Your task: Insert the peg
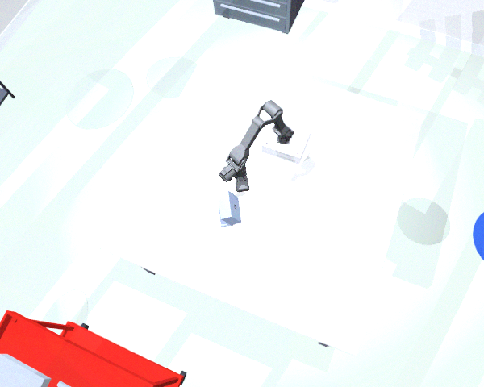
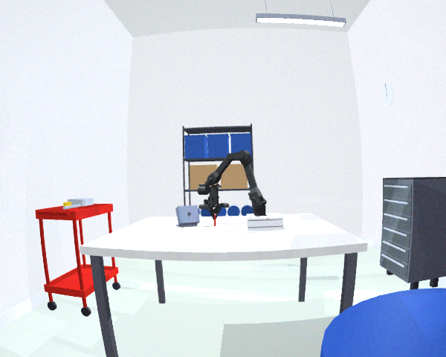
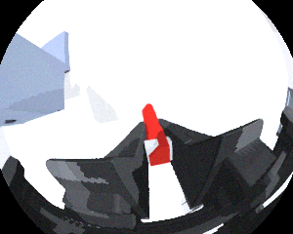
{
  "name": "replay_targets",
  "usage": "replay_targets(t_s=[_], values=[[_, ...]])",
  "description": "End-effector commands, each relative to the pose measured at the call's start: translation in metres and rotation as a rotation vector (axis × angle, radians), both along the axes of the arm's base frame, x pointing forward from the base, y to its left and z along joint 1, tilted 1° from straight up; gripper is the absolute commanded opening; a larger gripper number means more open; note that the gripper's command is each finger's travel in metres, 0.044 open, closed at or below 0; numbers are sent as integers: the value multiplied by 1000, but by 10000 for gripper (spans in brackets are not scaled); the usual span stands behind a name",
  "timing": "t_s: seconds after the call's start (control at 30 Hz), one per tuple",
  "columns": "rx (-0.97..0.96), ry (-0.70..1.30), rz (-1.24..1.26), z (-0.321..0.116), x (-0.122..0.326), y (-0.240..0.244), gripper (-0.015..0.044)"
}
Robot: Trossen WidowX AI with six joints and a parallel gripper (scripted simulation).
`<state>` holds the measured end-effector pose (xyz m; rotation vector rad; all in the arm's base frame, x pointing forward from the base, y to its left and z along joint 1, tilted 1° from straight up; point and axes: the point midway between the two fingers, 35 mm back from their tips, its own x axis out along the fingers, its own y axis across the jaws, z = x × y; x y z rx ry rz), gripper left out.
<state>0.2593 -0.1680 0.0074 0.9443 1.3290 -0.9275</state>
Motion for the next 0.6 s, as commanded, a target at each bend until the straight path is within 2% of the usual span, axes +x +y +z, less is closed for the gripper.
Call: replay_targets(t_s=[0.0,0.2,0.57], values=[[-1,-1,0,1,0,0,0],[0,-1,0,12,1,-1,0],[4,0,3,65,-1,0,0]])
